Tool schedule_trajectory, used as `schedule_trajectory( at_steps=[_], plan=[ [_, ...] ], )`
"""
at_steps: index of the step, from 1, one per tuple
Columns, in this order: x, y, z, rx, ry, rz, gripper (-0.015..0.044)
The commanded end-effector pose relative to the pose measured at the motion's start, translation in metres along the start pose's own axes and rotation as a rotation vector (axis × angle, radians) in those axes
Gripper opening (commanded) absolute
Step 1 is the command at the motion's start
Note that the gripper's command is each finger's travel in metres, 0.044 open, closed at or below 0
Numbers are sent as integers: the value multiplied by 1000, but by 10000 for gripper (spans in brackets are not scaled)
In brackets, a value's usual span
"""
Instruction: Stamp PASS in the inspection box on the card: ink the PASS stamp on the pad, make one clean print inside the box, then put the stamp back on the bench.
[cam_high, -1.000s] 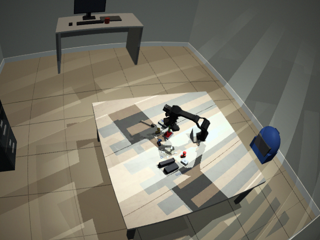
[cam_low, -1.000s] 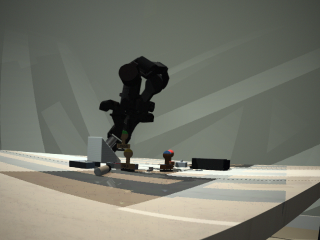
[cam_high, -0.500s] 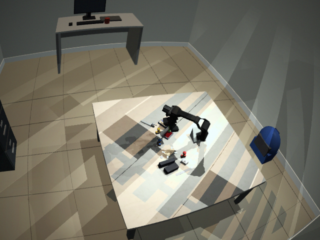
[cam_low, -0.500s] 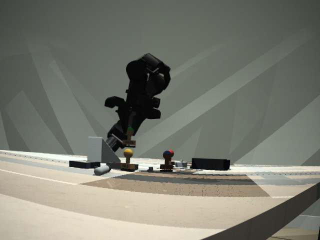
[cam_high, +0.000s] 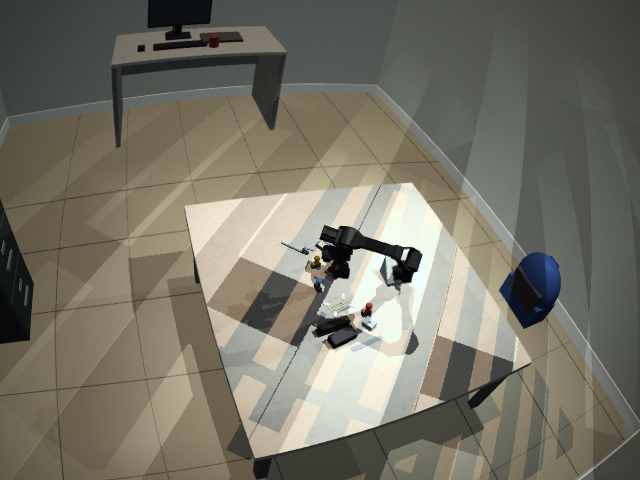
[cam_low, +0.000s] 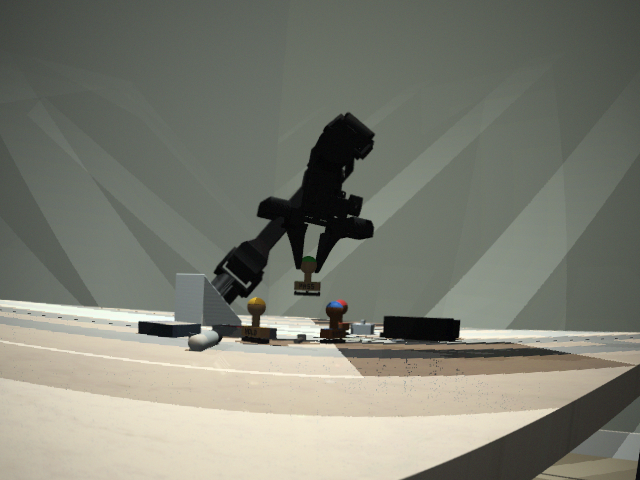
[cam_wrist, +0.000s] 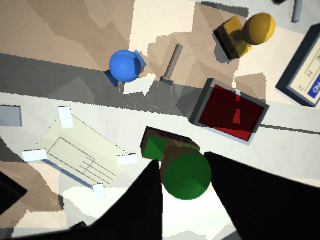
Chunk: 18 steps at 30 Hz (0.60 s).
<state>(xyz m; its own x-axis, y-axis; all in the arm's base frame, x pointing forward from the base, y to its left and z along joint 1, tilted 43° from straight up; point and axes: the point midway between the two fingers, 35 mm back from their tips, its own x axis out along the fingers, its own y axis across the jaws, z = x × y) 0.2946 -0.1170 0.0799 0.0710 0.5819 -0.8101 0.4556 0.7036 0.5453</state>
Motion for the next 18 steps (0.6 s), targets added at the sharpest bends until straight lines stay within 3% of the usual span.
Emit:
schedule_trajectory(
  at_steps=[1,18],
  plan=[
    [-5,29,-2,103,5,4,0],
    [-12,104,-24,402,52,-1,0]
  ],
)
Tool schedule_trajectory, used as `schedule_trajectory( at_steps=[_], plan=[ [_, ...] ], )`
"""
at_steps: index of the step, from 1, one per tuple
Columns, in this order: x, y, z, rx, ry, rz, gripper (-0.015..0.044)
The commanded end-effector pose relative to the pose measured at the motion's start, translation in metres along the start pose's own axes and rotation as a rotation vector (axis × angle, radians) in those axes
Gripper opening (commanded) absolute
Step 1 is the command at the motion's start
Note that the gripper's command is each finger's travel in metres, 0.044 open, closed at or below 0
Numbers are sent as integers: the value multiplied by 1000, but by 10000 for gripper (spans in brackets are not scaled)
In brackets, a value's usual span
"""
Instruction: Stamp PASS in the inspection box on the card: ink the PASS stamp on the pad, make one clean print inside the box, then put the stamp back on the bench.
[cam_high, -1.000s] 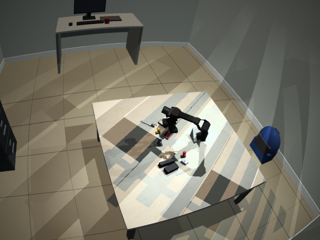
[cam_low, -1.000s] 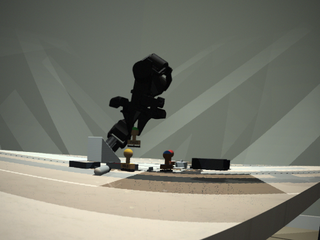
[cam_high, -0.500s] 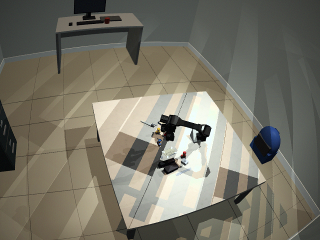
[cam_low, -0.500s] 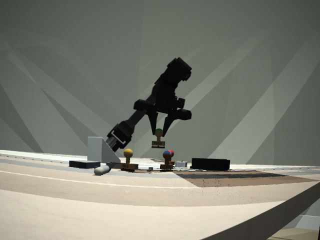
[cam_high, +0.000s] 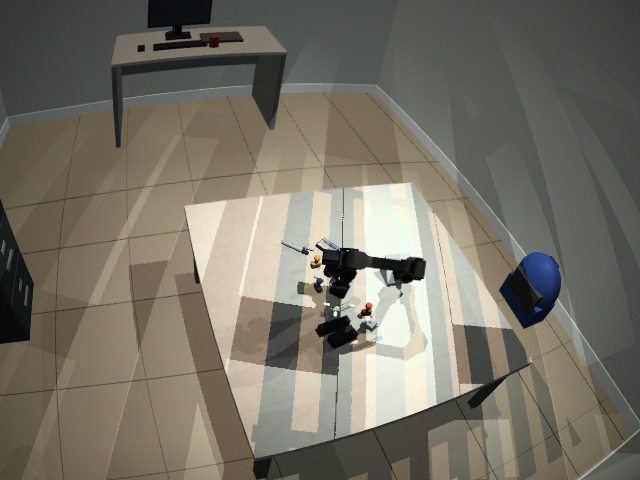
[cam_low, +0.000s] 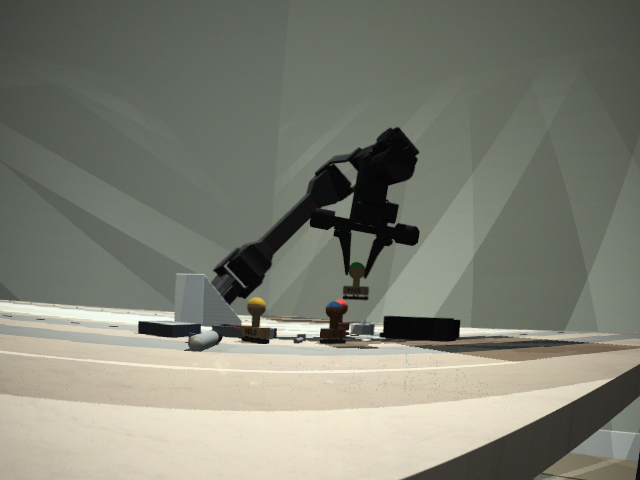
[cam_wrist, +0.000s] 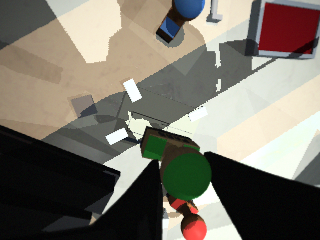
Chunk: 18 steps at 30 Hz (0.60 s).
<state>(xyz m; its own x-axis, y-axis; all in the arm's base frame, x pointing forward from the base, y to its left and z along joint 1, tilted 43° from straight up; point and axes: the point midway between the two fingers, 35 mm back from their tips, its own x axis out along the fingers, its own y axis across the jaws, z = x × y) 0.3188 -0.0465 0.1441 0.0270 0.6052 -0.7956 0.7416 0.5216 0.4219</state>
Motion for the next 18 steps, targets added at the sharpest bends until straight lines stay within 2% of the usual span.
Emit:
schedule_trajectory(
  at_steps=[1,18],
  plan=[
    [-3,7,-6,39,1,5,0],
    [7,9,-5,39,0,4,0]
  ],
)
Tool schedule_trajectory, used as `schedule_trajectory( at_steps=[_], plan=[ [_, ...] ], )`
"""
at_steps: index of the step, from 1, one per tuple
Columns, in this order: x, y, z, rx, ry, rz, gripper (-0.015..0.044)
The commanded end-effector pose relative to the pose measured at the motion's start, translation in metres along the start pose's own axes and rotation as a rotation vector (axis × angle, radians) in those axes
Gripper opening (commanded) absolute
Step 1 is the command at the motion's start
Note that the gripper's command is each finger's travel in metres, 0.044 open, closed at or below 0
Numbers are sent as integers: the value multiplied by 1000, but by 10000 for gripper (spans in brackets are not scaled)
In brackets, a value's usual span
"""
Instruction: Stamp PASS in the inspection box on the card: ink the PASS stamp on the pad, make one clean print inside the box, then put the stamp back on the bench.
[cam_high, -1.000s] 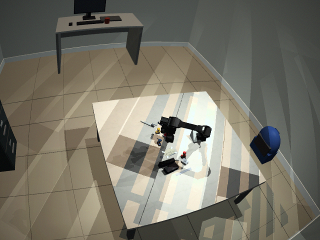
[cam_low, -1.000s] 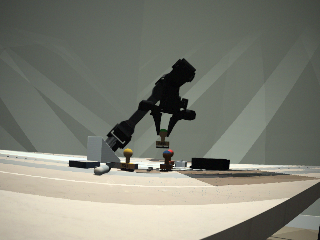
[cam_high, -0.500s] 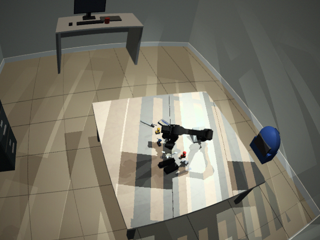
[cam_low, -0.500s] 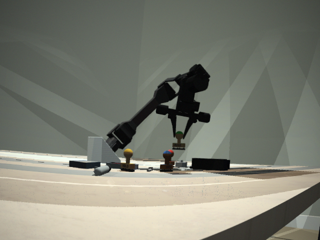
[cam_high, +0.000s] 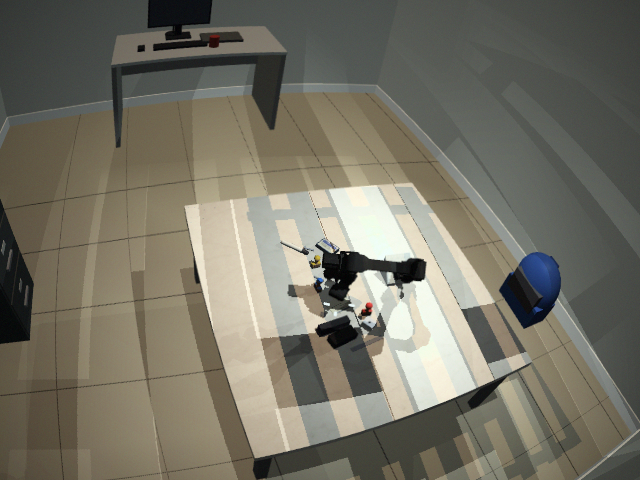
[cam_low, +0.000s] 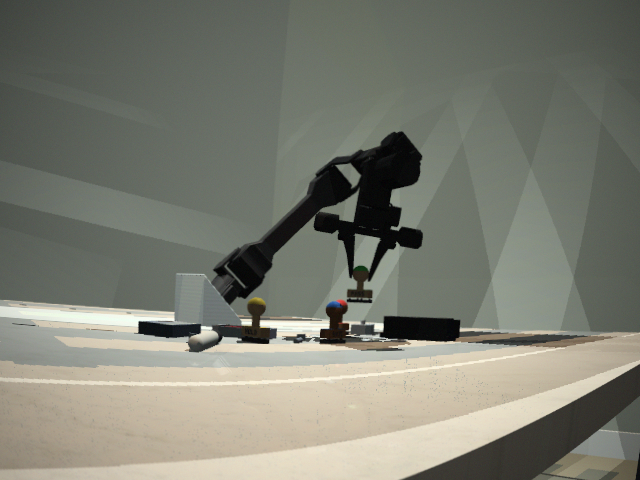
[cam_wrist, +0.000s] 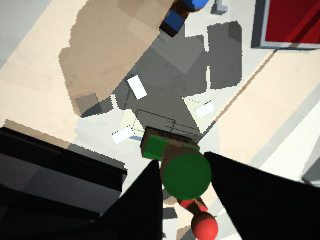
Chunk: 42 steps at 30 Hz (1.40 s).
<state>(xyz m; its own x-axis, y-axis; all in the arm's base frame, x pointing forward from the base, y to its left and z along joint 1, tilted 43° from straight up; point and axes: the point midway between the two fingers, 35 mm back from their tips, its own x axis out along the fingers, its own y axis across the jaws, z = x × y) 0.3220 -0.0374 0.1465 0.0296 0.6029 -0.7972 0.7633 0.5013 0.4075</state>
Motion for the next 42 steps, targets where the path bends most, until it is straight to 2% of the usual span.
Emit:
schedule_trajectory(
  at_steps=[1,42],
  plan=[
    [4,1,-1,6,3,3,0],
    [31,5,0,7,0,1,0]
  ],
)
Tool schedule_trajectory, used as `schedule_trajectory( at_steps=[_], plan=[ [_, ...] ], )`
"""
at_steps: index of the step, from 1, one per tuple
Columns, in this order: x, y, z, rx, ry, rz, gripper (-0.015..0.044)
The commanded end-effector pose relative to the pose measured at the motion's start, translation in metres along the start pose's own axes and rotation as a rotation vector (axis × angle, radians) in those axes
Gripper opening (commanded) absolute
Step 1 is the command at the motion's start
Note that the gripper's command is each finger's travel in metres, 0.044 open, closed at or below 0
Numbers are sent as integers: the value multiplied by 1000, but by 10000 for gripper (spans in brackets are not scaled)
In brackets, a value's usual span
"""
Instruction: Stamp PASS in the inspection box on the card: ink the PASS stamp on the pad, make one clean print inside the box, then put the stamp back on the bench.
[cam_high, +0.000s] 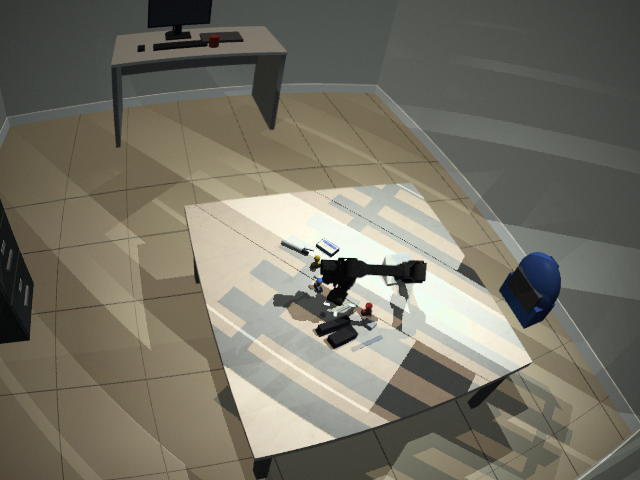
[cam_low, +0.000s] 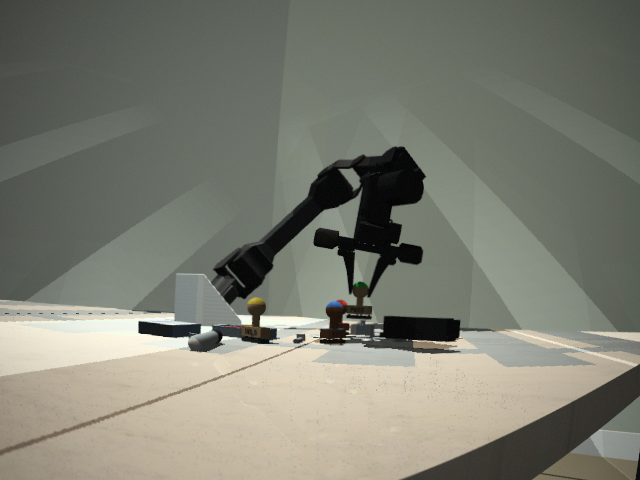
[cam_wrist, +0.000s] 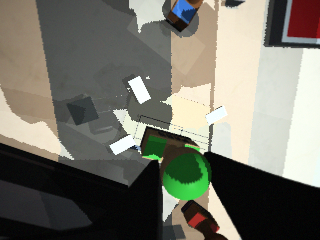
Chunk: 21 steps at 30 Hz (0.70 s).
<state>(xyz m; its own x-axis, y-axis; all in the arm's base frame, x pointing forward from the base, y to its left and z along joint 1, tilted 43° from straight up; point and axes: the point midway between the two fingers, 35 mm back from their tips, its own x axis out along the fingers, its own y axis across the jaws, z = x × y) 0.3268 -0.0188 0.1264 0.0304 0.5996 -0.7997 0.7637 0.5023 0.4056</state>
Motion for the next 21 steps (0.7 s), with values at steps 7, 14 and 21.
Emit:
schedule_trajectory(
  at_steps=[7,14,21],
  plan=[
    [8,1,-1,6,4,3,0],
    [12,2,-1,6,3,3,0],
    [17,2,-2,6,3,3,0]
  ],
)
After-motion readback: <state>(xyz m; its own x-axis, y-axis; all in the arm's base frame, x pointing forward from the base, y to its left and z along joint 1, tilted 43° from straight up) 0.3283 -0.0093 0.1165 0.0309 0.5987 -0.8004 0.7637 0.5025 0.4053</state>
